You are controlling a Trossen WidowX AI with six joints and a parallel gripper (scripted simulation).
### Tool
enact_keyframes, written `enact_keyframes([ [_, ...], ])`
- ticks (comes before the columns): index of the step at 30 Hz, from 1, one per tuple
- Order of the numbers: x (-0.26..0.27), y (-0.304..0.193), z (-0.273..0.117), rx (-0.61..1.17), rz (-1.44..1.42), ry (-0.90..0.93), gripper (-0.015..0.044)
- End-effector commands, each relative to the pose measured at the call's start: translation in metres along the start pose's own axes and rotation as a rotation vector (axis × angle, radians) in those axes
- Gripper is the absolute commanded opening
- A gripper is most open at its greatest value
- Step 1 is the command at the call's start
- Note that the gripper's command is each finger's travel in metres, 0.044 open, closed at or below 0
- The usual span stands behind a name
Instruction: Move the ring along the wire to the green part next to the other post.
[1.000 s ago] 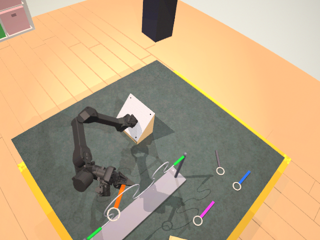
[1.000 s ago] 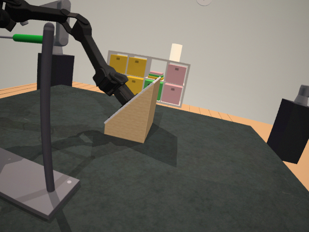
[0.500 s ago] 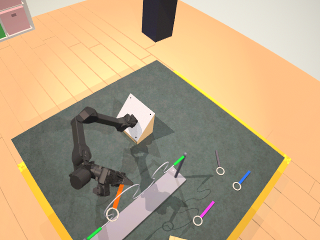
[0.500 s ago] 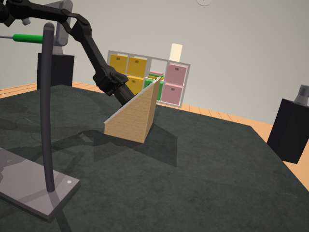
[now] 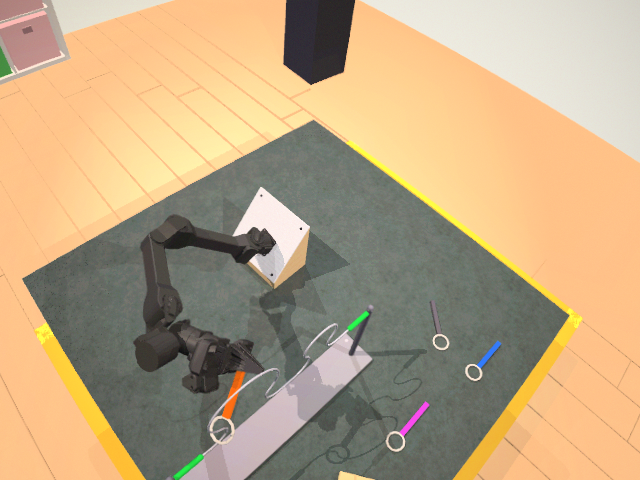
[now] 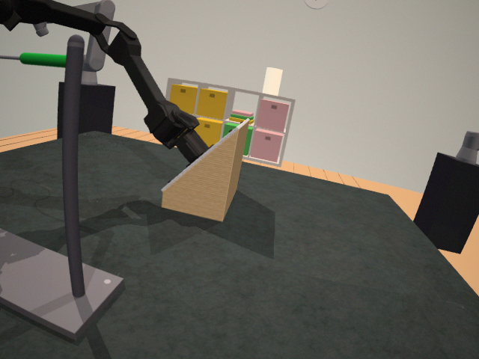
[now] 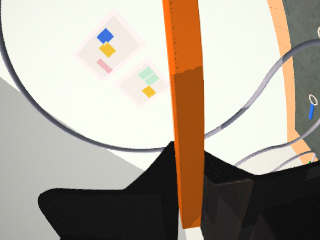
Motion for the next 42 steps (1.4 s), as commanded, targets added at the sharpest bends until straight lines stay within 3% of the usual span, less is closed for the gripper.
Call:
enact_keyframes([
  [1, 0.0071, 0.0004, -0.0012, -0.003, 0.004, 0.008, -0.015],
  [42, 0.0146, 0.0009, -0.0008, 0.004, -0.277, -0.143, -0.015],
])
Point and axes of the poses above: the point midway between the two fingers, 35 mm back from their tips, its own z axis out along the fingers, its own x axis across the jaws, y = z × x, the point moved 9 cm from there along -z, back along the fingers, and after that the axes turned 6 degrees about -z, right-handed, at the moved point
